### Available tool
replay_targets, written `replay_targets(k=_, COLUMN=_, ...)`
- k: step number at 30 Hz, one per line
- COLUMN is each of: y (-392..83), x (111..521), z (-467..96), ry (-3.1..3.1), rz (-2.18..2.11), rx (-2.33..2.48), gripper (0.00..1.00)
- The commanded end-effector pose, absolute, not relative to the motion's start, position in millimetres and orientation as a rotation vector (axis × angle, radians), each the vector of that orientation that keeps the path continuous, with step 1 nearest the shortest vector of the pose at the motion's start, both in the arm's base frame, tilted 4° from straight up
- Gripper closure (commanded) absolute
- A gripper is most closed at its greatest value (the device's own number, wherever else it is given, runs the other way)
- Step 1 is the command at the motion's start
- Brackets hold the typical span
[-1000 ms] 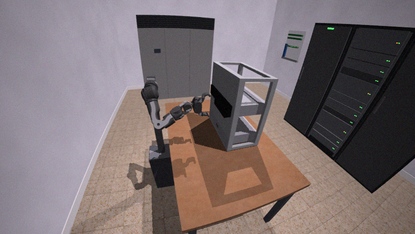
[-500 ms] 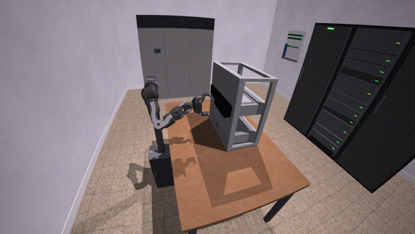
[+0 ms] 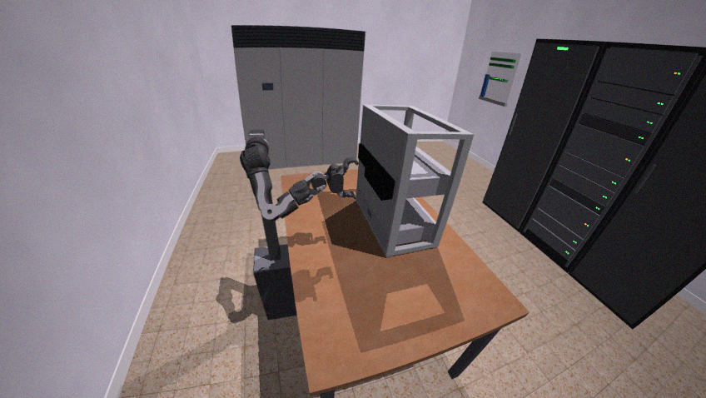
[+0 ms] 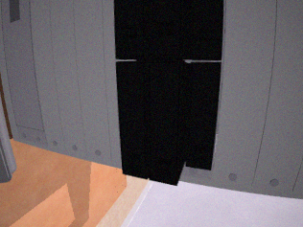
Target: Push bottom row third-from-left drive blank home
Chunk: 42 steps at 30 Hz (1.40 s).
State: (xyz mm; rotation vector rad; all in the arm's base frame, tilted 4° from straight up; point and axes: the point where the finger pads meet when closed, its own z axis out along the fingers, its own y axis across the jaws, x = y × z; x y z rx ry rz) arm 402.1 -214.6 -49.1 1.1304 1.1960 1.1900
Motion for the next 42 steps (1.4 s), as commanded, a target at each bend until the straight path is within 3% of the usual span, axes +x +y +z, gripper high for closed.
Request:
replay_targets(k=1, y=-213.6, x=402.5, z=-48.3, ry=1.199, rz=1.193, rx=1.129, gripper=0.00)
replay_targets(k=5, y=-213.6, x=402.5, z=-48.3, ry=1.199, rz=1.193, rx=1.129, gripper=0.00)
replay_targets(k=6, y=-213.6, x=402.5, z=-48.3, ry=1.199, rz=1.193, rx=1.129, gripper=1.00)
replay_targets(k=42, y=-211.4, x=402.3, z=-49.7, ry=1.199, rz=1.194, rx=1.127, gripper=1.00)
